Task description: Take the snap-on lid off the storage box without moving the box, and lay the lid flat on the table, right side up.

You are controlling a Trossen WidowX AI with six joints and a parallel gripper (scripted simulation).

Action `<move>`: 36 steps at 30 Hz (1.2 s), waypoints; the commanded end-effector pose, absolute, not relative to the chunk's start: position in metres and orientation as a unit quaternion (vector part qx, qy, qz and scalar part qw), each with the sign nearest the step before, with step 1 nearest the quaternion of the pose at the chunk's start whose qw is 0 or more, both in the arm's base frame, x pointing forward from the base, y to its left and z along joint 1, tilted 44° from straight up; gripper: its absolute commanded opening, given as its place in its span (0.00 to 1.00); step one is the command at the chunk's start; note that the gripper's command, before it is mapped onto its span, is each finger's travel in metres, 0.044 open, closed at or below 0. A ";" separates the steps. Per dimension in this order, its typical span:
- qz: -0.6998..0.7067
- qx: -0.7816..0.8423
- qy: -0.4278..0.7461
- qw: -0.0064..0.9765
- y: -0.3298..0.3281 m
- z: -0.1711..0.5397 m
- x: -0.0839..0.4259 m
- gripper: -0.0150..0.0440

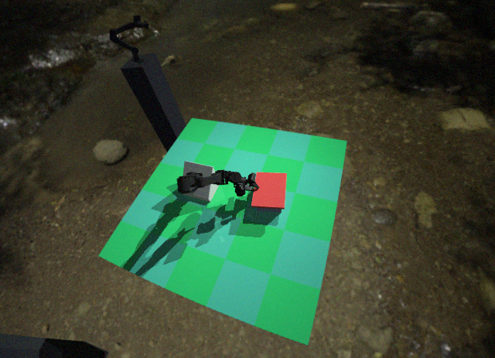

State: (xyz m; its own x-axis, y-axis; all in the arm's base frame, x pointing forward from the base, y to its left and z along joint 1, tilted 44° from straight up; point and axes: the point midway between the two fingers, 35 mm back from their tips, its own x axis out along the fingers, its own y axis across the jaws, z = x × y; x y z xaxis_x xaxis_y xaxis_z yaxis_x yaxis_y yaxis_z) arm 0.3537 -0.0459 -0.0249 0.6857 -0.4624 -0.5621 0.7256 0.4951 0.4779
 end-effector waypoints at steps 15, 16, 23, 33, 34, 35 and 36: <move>-0.351 0.360 0.182 0.845 -0.046 -0.025 0.355 0.25; -0.351 0.360 0.182 0.845 -0.046 -0.025 0.355 0.25; -0.351 0.360 0.182 0.845 -0.045 -0.024 0.355 0.25; -0.351 0.360 0.182 0.845 -0.044 -0.022 0.356 0.25; -0.351 0.360 0.182 0.845 -0.044 -0.022 0.356 0.25; -0.351 0.360 0.182 0.845 -0.043 -0.022 0.356 0.25; -0.351 0.360 0.182 0.845 -0.043 -0.022 0.355 0.25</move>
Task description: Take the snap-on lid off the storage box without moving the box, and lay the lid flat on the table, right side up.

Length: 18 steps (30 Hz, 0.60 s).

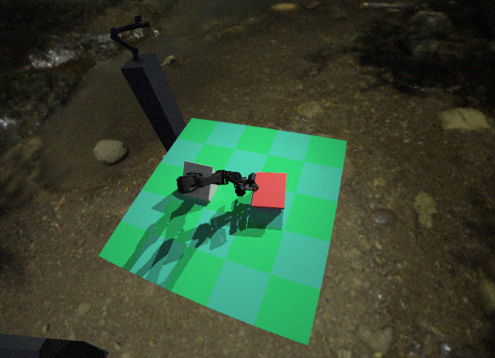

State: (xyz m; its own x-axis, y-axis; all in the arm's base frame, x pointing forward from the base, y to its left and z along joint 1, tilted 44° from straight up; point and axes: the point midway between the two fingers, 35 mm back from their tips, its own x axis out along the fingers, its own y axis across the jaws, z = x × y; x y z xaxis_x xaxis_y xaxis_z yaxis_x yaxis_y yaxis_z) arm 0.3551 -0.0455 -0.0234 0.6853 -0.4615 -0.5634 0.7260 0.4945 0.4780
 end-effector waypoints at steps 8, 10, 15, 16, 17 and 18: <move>-0.351 0.360 0.182 0.845 -0.042 -0.020 0.355 0.25; -0.351 0.360 0.182 0.845 -0.042 -0.020 0.355 0.25; -0.351 0.360 0.182 0.845 -0.041 -0.019 0.355 0.25; -0.351 0.360 0.182 0.845 -0.041 -0.019 0.355 0.25; -0.351 0.360 0.182 0.845 -0.041 -0.019 0.355 0.25; -0.351 0.360 0.182 0.845 -0.041 -0.019 0.355 0.25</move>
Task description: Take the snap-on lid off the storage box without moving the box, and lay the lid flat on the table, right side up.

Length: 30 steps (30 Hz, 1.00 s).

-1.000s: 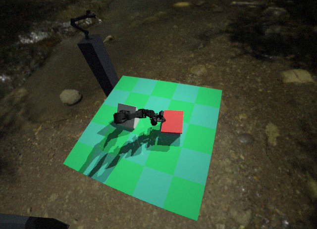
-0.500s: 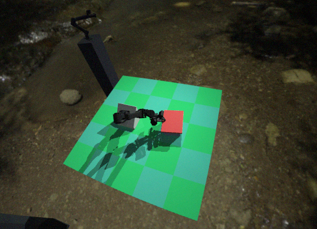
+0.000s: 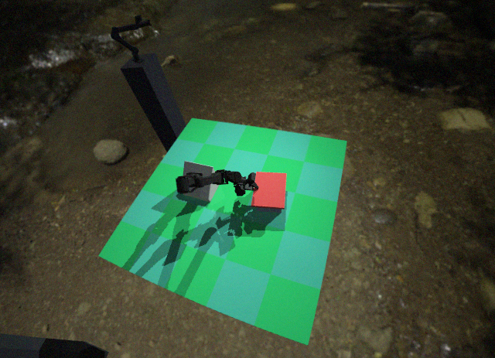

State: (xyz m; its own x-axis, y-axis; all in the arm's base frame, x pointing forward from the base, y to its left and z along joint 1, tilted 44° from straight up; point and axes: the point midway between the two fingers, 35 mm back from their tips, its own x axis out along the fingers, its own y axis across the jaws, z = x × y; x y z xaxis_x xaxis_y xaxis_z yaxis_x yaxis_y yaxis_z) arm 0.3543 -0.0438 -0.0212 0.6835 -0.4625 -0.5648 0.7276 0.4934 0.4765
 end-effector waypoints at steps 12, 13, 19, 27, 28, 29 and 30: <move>-0.351 0.360 0.182 0.845 -0.039 -0.017 0.355 0.25; -0.351 0.360 0.182 0.845 -0.039 -0.017 0.355 0.25; -0.351 0.360 0.182 0.845 -0.038 -0.016 0.355 0.25; -0.350 0.360 0.182 0.845 -0.037 -0.015 0.355 0.25; -0.350 0.360 0.182 0.845 -0.037 -0.015 0.355 0.25; -0.350 0.360 0.182 0.845 -0.037 -0.014 0.355 0.25; -0.350 0.360 0.182 0.845 -0.037 -0.014 0.355 0.25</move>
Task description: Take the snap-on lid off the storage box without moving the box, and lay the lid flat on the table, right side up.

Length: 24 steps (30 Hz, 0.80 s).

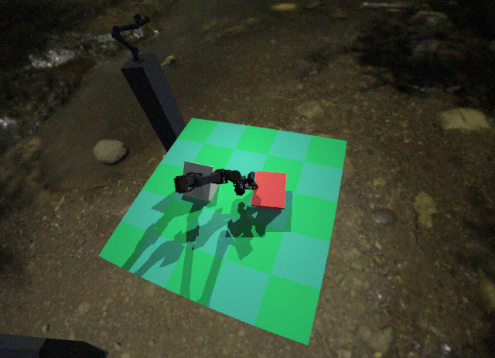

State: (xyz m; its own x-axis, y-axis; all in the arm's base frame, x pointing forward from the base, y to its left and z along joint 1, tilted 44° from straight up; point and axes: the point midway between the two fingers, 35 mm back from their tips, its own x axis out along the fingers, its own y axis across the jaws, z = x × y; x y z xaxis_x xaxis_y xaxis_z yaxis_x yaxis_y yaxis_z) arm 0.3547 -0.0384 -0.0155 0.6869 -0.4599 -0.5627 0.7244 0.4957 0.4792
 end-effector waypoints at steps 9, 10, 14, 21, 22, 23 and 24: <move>-0.350 0.360 0.182 0.845 -0.036 -0.013 0.355 0.25; -0.350 0.360 0.183 0.846 -0.036 -0.014 0.355 0.25; -0.350 0.360 0.183 0.846 -0.036 -0.014 0.356 0.25; -0.350 0.360 0.183 0.846 -0.036 -0.014 0.356 0.25; -0.350 0.360 0.183 0.846 -0.036 -0.014 0.356 0.25; -0.350 0.360 0.183 0.846 -0.036 -0.014 0.356 0.25; -0.350 0.360 0.183 0.846 -0.036 -0.014 0.357 0.25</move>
State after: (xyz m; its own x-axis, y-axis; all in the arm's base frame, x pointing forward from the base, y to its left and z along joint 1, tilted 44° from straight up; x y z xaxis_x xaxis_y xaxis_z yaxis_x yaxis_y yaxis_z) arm 0.3559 -0.0363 -0.0137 0.6885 -0.4597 -0.5609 0.7229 0.4967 0.4803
